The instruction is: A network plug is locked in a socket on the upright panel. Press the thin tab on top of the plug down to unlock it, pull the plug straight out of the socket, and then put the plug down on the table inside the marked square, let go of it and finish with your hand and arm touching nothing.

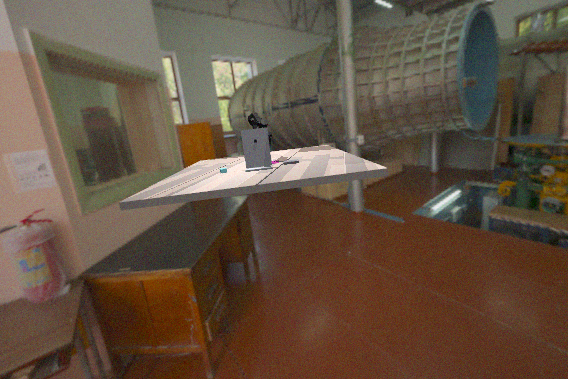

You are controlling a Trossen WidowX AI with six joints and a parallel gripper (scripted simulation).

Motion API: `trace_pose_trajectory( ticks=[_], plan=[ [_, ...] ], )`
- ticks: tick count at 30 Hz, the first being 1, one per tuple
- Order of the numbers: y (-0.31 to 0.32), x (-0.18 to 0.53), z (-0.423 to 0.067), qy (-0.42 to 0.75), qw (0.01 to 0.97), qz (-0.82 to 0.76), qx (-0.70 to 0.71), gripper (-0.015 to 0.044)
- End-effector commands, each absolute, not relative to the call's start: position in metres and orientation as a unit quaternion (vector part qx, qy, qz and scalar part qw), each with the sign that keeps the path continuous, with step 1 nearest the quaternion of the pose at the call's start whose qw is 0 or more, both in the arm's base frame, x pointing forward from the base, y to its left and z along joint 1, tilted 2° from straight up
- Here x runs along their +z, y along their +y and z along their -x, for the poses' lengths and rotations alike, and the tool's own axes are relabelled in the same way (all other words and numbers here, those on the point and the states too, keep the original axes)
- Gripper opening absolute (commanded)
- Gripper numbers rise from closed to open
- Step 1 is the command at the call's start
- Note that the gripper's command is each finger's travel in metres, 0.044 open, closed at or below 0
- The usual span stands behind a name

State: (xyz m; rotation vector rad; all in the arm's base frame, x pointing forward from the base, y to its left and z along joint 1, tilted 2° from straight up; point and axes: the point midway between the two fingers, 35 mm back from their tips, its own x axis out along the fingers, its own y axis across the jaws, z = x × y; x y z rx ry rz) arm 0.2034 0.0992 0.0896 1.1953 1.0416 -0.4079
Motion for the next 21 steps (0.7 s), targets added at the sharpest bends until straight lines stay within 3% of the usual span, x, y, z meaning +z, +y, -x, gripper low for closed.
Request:
trace_pose_trajectory(
  ticks=[1, 21],
  plan=[
    [0.099, 0.097, -0.203, 0.463, 0.683, -0.535, -0.181, 0.0156],
    [0.097, 0.118, -0.199, 0.465, 0.683, -0.533, -0.182, 0.0156]
  ],
)
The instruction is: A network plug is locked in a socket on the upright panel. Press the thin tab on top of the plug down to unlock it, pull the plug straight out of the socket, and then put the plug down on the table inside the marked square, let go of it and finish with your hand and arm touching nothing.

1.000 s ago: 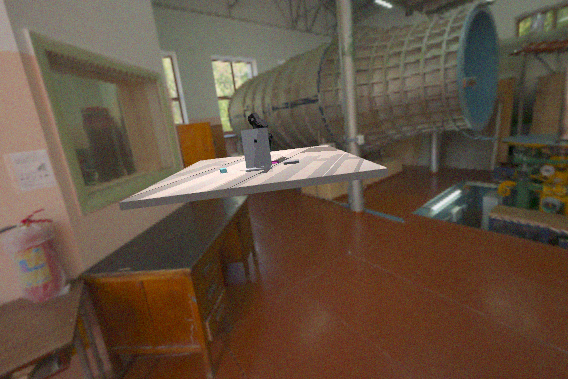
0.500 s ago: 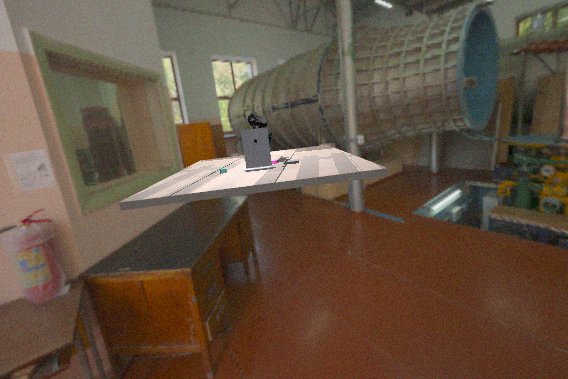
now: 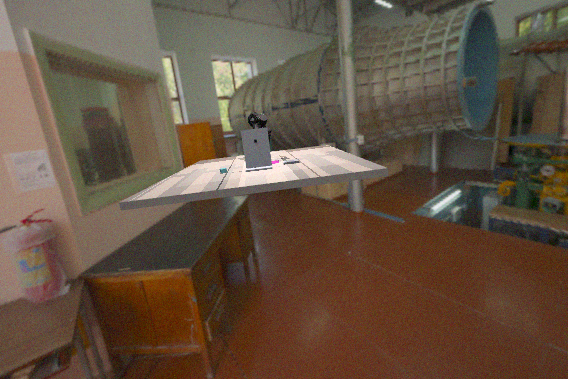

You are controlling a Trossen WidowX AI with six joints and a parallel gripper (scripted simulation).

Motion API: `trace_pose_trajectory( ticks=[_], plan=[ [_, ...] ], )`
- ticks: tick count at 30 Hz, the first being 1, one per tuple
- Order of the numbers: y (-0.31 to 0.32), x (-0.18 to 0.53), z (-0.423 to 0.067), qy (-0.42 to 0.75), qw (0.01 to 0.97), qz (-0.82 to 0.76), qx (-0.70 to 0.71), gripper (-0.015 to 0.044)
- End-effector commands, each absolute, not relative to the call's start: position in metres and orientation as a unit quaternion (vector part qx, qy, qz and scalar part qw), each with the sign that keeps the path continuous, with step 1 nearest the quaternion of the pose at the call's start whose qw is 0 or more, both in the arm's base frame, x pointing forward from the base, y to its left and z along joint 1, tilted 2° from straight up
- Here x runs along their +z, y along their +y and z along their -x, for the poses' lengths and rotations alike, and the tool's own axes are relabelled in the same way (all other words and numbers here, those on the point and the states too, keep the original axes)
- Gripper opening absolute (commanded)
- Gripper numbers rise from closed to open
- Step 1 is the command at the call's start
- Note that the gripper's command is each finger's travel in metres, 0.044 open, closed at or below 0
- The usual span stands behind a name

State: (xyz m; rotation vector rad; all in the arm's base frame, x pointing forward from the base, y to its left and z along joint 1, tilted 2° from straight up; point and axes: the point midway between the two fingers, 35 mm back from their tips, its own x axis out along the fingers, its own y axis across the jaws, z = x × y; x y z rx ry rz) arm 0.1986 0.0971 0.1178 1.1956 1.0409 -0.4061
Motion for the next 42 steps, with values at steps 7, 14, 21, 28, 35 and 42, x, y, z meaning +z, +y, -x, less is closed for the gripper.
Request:
trace_pose_trajectory(
  ticks=[7, 14, 21, 28, 35, 42],
  plan=[
    [0.098, 0.139, -0.201, 0.465, 0.683, -0.533, -0.182, 0.0156],
    [0.099, 0.159, -0.202, 0.464, 0.683, -0.533, -0.182, 0.0156],
    [0.099, 0.179, -0.202, 0.464, 0.683, -0.534, -0.182, 0.0156],
    [0.098, 0.199, -0.201, 0.464, 0.683, -0.534, -0.182, 0.0156],
    [0.097, 0.219, -0.199, 0.463, 0.683, -0.534, -0.182, 0.0156],
    [0.096, 0.226, -0.198, 0.463, 0.683, -0.534, -0.182, 0.0235]
  ],
)
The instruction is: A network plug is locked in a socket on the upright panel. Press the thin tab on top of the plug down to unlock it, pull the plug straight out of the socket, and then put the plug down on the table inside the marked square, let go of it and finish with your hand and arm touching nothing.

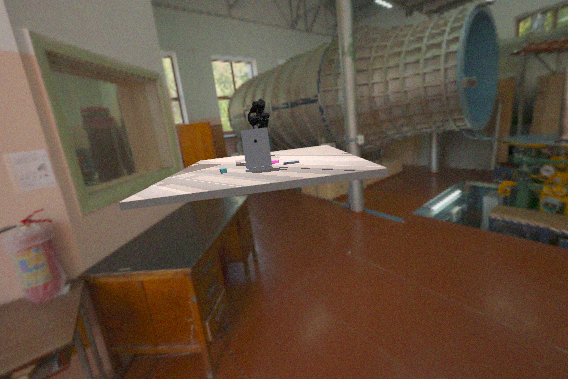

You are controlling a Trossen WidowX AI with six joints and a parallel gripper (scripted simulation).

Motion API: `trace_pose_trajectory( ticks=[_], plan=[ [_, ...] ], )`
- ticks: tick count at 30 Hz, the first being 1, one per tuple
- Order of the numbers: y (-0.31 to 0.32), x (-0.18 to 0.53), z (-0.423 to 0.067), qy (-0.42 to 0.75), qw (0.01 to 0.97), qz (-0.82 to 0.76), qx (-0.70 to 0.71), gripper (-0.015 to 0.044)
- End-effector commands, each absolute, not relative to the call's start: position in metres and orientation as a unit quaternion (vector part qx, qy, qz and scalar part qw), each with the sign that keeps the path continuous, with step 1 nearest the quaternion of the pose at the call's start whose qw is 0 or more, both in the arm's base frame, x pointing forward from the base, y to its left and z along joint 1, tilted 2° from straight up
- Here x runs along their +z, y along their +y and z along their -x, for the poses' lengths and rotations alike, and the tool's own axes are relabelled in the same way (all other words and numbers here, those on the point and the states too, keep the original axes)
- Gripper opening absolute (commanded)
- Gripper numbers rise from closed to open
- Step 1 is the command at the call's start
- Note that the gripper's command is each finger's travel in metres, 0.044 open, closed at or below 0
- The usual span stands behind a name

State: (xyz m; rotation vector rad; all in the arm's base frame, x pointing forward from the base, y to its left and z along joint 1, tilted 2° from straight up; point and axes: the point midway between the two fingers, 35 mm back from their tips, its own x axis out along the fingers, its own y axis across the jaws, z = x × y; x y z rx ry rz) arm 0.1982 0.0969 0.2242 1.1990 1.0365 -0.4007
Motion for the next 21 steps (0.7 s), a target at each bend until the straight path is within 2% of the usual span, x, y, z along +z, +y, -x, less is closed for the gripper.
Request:
trace_pose_trajectory(
  ticks=[1, 8, 21],
  plan=[
    [0.0965, 0.2255, -0.1978, 0.463, 0.683, -0.534, -0.182, 0.0261],
    [0.0965, 0.2255, -0.1978, 0.463, 0.683, -0.534, -0.182, 0.0440],
    [0.0965, 0.2255, -0.1978, 0.463, 0.683, -0.534, -0.182, 0.0440]
  ],
)
